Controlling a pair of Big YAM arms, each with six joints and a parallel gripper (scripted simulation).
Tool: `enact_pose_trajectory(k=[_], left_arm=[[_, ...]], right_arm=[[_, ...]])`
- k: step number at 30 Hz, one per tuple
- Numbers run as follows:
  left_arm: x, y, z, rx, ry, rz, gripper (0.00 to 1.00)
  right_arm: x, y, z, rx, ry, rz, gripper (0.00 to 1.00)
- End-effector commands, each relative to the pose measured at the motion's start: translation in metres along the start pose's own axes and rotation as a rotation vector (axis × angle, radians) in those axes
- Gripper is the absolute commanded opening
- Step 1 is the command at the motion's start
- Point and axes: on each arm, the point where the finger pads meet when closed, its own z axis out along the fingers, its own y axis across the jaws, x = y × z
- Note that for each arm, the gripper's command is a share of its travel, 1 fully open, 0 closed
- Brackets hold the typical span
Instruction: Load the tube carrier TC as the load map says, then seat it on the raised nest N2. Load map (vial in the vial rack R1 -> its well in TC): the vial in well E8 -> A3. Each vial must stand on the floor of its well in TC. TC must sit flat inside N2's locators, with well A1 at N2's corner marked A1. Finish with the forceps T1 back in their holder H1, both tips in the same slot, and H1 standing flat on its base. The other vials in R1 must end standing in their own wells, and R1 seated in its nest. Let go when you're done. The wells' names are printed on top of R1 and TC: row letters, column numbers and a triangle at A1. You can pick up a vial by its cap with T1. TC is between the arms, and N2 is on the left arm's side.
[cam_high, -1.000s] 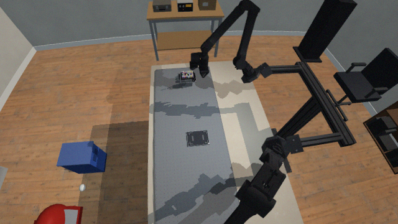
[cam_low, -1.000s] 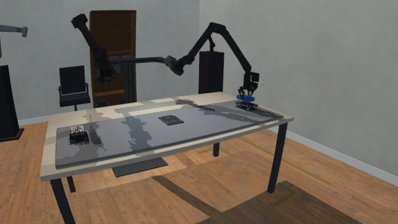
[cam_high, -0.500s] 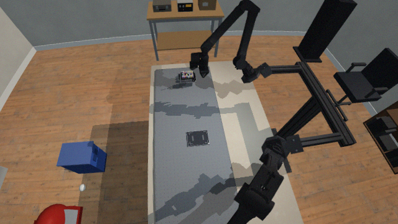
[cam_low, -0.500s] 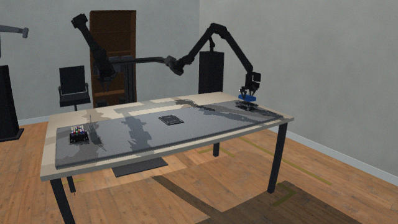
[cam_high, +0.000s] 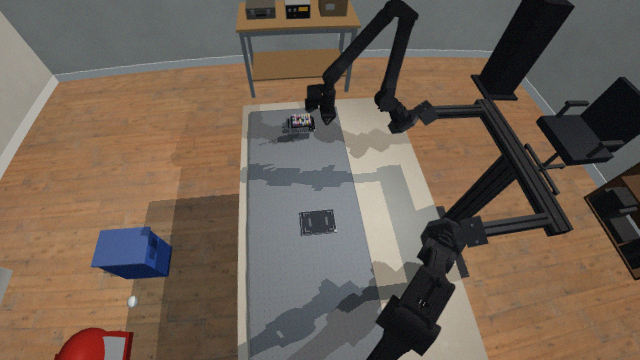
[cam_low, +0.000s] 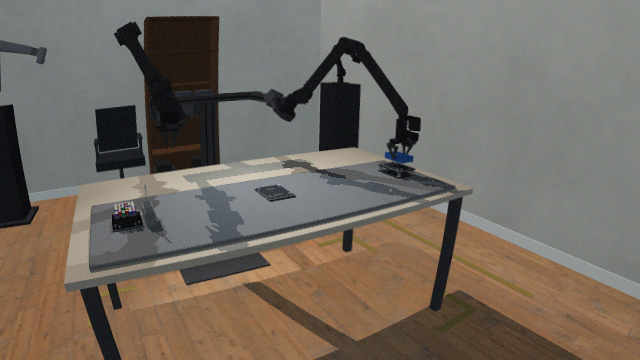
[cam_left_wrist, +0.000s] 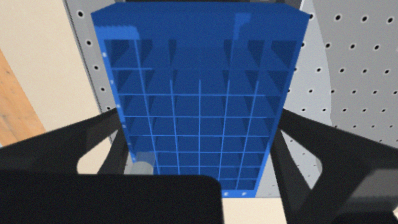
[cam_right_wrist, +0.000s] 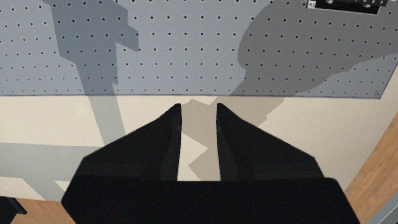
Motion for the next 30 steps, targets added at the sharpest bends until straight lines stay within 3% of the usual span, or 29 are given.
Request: enact_pose_trajectory(k=[1,5,30], left_arm=[[-0.027,0.012,-0.028,-0.041,-0.051,0.025,0.00],[-0.013,0.001,-0.019,-0.026,-0.032,0.015,0.00],[-0.014,-0.002,-0.019,-0.032,-0.038,0.003,0.00]], right_arm=[[-0.010,-0.003,-0.006,0.002,-0.018,0.017,0.24],[-0.010,-0.003,-0.006,0.002,-0.018,0.017,0.24],[-0.010,-0.003,-0.006,0.002,-0.018,0.017,0.24]])
